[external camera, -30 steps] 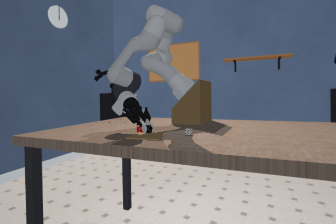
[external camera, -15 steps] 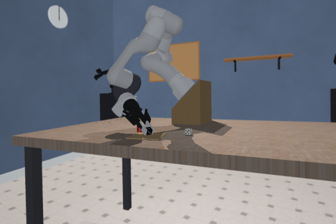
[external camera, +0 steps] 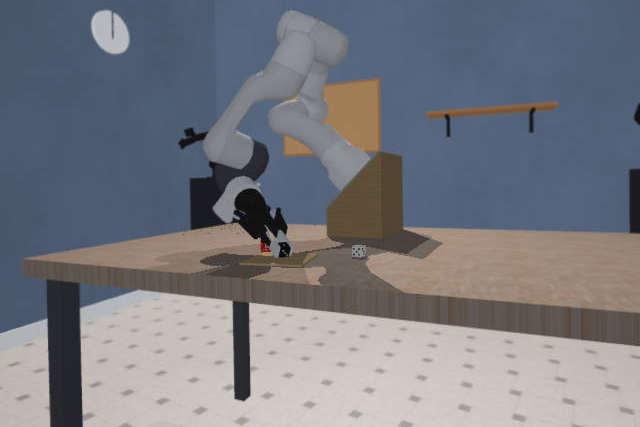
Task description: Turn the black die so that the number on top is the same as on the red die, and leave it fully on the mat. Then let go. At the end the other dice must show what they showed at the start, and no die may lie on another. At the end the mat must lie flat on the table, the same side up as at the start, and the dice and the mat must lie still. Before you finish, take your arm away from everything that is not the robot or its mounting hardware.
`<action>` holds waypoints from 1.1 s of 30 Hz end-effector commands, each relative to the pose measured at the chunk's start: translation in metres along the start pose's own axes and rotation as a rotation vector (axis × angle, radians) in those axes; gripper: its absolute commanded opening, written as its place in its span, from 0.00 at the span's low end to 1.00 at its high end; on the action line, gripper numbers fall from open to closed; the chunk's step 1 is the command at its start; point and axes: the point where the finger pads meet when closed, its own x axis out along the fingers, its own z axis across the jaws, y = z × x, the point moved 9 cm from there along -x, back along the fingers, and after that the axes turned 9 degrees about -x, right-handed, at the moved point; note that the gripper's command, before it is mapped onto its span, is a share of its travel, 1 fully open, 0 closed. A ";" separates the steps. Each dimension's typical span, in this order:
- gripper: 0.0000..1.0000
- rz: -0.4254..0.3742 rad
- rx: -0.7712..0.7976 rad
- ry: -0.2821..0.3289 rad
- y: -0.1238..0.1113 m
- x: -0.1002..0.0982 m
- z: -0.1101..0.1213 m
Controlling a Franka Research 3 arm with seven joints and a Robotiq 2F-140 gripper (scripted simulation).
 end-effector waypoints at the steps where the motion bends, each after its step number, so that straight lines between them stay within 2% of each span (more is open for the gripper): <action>1: 0.13 -0.002 -0.004 0.002 0.000 0.001 0.000; 22: 0.13 -0.002 -0.004 0.002 0.000 0.001 0.000; 33: 0.22 -0.002 -0.004 0.002 0.000 0.001 0.000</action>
